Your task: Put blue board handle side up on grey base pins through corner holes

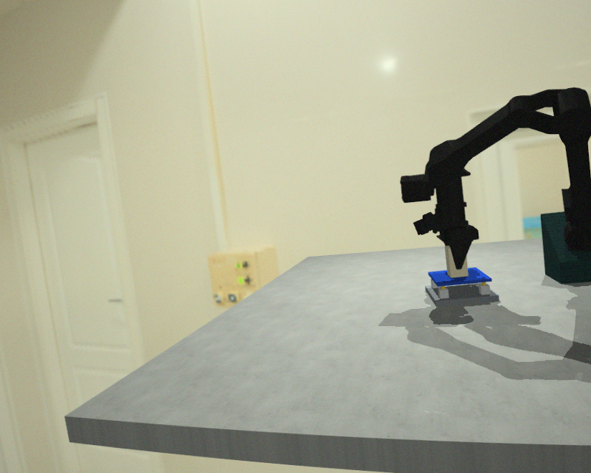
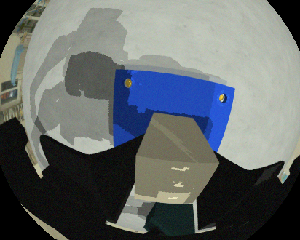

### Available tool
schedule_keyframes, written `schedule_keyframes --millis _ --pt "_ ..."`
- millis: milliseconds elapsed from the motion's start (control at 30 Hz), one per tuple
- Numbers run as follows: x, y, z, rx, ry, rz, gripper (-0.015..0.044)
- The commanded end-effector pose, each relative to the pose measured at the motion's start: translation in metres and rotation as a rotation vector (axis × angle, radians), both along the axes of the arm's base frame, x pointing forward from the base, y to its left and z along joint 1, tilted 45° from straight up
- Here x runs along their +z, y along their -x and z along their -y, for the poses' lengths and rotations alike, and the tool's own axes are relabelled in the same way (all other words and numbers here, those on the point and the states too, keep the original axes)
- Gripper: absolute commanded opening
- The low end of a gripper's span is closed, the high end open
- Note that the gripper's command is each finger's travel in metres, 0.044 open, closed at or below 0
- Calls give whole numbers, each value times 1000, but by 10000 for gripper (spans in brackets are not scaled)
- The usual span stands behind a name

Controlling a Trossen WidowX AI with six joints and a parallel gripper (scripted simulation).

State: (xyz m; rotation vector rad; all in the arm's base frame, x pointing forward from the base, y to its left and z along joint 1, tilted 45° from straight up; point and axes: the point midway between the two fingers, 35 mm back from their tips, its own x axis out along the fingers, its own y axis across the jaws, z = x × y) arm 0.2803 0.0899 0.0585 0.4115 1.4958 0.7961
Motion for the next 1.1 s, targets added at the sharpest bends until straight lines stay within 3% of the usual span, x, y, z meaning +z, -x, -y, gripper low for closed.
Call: schedule_keyframes --millis 0,567,1067 --pt "-2 1 -1 -4 -3 -7 0" --pt "2 -1 2 0 0 0 440" --pt "56 -6 55 -7 -3 -6 440"
